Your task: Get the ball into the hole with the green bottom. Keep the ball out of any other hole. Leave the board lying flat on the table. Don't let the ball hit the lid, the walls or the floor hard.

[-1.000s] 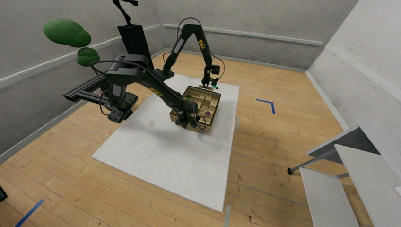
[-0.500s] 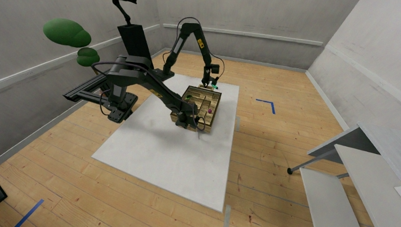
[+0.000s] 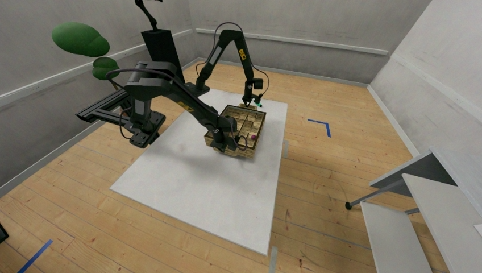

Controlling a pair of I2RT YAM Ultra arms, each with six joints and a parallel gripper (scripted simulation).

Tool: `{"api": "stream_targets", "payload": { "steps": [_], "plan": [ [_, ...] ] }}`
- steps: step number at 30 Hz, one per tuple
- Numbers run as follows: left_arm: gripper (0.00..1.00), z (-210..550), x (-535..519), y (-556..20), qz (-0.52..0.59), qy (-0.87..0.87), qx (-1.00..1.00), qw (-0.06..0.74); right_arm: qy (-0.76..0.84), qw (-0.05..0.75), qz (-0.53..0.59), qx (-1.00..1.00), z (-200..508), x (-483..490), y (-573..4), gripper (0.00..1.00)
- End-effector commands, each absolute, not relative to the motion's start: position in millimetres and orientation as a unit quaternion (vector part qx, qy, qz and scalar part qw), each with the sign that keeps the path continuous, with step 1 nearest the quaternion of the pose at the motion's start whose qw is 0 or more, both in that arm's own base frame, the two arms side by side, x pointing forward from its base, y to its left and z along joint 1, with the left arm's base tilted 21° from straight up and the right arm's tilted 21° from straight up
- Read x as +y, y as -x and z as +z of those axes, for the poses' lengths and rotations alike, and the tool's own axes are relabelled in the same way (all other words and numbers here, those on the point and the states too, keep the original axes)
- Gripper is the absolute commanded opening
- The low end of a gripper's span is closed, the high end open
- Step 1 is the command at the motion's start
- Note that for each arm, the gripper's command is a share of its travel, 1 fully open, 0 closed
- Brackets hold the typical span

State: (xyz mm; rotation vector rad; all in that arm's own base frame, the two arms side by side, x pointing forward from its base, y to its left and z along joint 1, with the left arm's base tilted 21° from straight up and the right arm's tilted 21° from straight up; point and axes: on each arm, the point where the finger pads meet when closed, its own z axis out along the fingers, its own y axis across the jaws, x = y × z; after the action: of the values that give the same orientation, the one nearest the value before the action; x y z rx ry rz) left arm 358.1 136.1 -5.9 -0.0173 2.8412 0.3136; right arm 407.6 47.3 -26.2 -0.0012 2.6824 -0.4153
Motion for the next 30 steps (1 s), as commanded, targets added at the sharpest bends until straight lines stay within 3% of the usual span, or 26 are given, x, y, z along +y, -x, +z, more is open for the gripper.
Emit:
{"api": "stream_targets", "payload": {
  "steps": [1,9,20,26,27,30],
  "plan": [
    [0.0,13.3,129.8,-376.7,0.082,-0.01,0.983,0.162,-0.004,0.238,-0.169,0.956,18.8,60.2,-420.6,0.0],
    [0.0,29.2,132.0,-380.6,0.114,0.01,0.983,0.145,0.006,0.212,-0.138,0.968,7.7,60.7,-433.4,0.0],
    [0.0,31.8,127.1,-374.1,0.141,0.008,0.971,0.195,0.019,0.275,-0.106,0.955,-2.0,61.1,-435.3,0.0],
    [0.0,46.2,120.2,-372.6,0.145,0.009,0.978,0.149,0.018,0.208,-0.11,0.972,-16.8,54.0,-432.9,0.0],
    [0.0,50.9,120.1,-385.2,0.14,0.002,0.974,0.178,0.012,0.247,-0.112,0.963,1.6,56.6,-446.7,0.0],
    [0.0,43.3,120.2,-377.7,0.132,-0.002,0.98,0.15,0.0,0.218,-0.12,0.968,-2.5,53.9,-436.3,0.0]
  ]
}}
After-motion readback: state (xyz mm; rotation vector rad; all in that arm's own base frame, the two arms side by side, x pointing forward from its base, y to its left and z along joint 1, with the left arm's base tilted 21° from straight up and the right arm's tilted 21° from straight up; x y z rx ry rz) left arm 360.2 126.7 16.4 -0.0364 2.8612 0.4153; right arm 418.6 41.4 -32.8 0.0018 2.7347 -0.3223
